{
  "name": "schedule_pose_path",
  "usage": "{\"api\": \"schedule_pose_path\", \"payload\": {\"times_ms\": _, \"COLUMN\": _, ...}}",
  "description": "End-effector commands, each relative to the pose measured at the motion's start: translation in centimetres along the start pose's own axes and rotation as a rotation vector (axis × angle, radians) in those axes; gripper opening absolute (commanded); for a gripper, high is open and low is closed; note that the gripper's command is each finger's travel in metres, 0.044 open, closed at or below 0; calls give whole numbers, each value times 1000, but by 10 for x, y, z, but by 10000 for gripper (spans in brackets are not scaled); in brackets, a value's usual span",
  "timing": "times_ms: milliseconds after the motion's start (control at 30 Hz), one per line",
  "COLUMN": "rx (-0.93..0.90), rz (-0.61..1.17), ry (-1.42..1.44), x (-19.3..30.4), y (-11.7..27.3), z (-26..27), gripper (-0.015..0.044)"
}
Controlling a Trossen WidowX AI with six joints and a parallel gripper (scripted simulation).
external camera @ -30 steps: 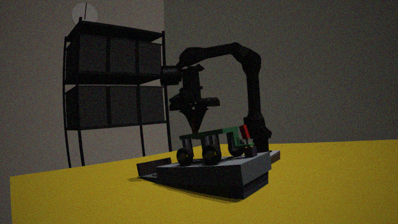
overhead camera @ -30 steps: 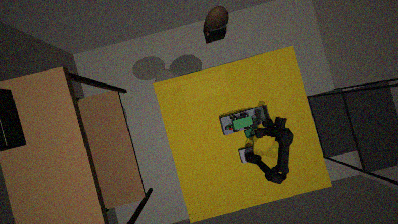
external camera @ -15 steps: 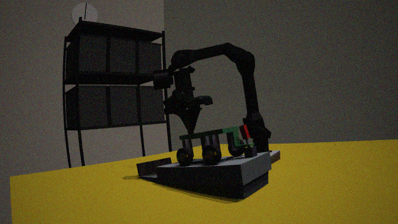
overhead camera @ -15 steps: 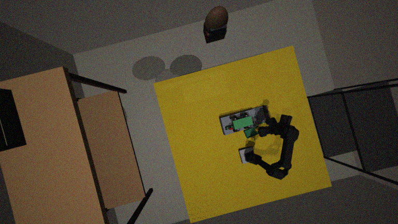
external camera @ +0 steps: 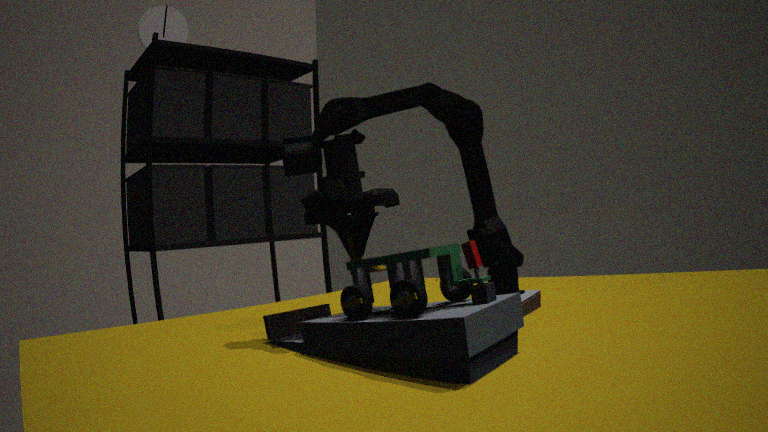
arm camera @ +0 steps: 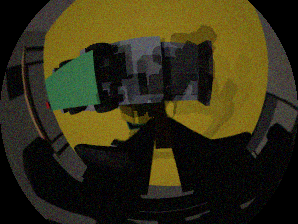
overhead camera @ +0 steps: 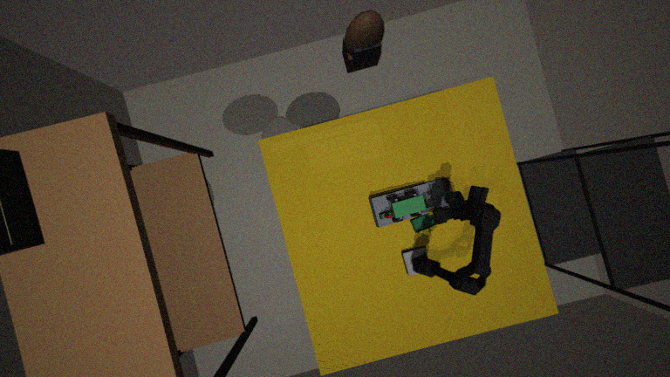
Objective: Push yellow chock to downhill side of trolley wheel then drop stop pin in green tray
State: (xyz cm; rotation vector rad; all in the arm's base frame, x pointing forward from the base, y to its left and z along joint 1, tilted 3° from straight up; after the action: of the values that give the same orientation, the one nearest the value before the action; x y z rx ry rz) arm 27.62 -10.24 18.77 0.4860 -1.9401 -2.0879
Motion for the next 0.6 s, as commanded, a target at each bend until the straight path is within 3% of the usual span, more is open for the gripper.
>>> {"api": "schedule_pose_path", "payload": {"times_ms": 0, "rx": 0, "rz": -5, "ry": -6, "x": -1, "y": -7, "z": 0, "gripper": 0}}
{"api": "schedule_pose_path", "payload": {"times_ms": 567, "rx": -1, "rz": -6, "ry": -6, "x": -3, "y": -49, "z": -2, "gripper": 0}}
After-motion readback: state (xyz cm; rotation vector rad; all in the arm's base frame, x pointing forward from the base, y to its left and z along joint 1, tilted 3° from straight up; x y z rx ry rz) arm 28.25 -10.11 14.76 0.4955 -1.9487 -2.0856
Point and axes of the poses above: the point midway between the two fingers, 35 mm back from their tips, its own y axis back along the fingers, its own z axis across the jaws, x = y × z, the point moved 2 cm from there along y, back along the fingers, and after that the axes turned 14 degrees about y, right-handed, at the moved point
